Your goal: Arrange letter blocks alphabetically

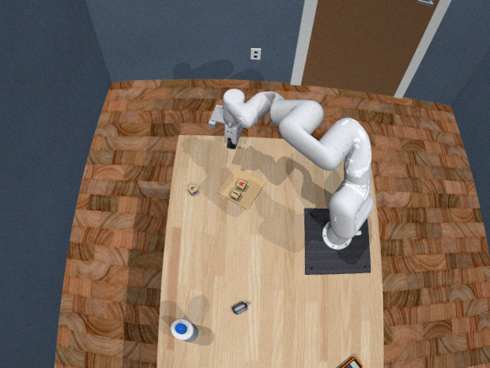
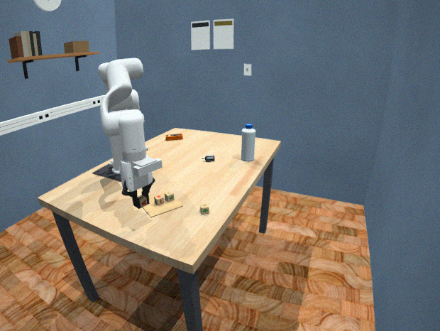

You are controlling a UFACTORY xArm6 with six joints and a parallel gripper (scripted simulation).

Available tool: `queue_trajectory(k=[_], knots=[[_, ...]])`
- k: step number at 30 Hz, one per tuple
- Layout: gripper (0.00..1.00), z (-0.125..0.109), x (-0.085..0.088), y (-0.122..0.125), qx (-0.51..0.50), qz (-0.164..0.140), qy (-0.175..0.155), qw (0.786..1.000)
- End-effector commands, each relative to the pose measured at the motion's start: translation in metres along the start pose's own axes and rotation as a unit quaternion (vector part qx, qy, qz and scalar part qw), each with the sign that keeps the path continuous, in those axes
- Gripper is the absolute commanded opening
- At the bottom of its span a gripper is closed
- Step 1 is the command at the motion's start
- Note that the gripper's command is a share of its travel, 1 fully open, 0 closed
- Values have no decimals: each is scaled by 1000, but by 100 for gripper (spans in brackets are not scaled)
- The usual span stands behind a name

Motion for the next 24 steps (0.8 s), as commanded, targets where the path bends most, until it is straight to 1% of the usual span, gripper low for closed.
queue_trajectory(k=[1, 13, 16, 18, 20, 24], knots=[[28, 0, 14, 0, 0, 0, 1, 1000], [28, 0, 16, -1, 7, 0, 1, 1000], [28, -6, 17, -5, 47, 0, 1, 999], [28, -6, 17, -5, 47, 0, 1, 999], [28, -12, 18, -11, 98, 0, 1, 995], [28, -18, 19, -16, 143, 0, 1, 990]])
Point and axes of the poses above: the point where the finger pads meet when closed, its own x axis back along the fingers, its own y axis across the jaws, z = x × y, the point moved 8 cm from there along x, back along the fingers, and after that the axes turned 10 degrees about -x, right-handed, at the moved point
